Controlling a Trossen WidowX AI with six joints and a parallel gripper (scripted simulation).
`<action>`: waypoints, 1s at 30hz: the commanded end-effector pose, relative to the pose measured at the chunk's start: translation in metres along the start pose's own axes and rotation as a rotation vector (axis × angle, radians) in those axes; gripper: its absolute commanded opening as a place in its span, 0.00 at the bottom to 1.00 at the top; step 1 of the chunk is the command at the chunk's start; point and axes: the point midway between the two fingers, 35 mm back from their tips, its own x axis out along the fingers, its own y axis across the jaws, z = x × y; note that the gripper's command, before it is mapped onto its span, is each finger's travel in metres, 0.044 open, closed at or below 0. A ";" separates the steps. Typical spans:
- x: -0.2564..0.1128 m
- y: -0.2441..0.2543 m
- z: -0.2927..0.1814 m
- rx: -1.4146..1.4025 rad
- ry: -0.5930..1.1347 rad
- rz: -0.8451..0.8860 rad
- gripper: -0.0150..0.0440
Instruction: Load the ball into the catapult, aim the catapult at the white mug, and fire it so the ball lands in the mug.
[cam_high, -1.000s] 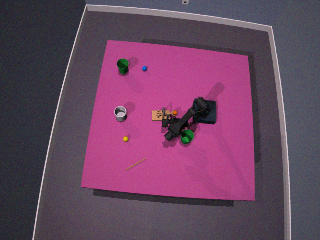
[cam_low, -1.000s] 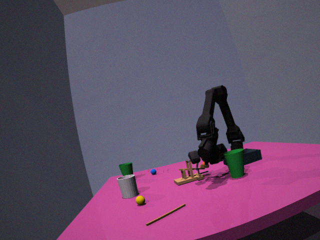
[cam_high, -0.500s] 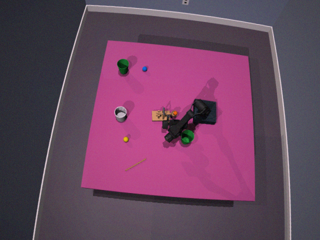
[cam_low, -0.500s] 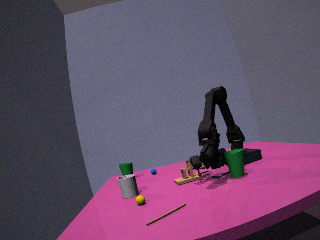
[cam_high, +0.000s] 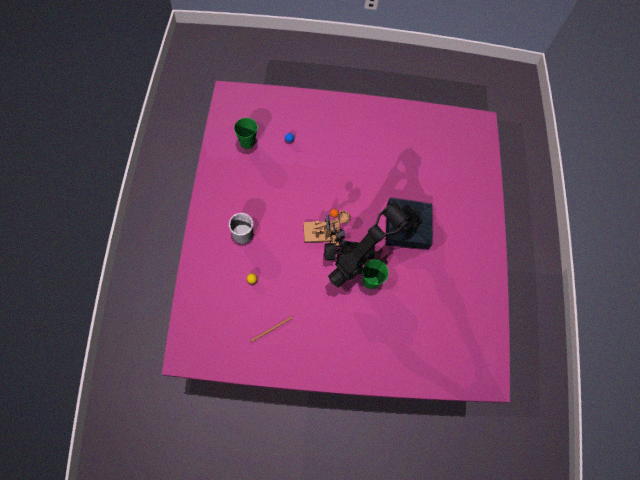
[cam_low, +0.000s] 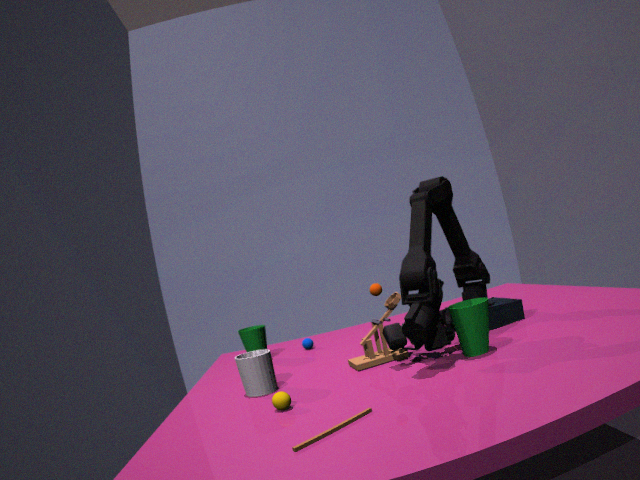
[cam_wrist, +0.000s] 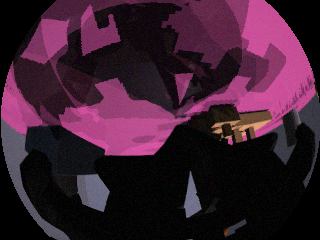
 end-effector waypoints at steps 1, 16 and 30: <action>-0.004 0.002 0.000 -0.006 0.011 0.013 0.25; -0.115 -0.005 -0.035 0.011 -0.014 -0.001 0.39; -0.120 -0.070 -0.034 0.340 -0.263 0.028 1.00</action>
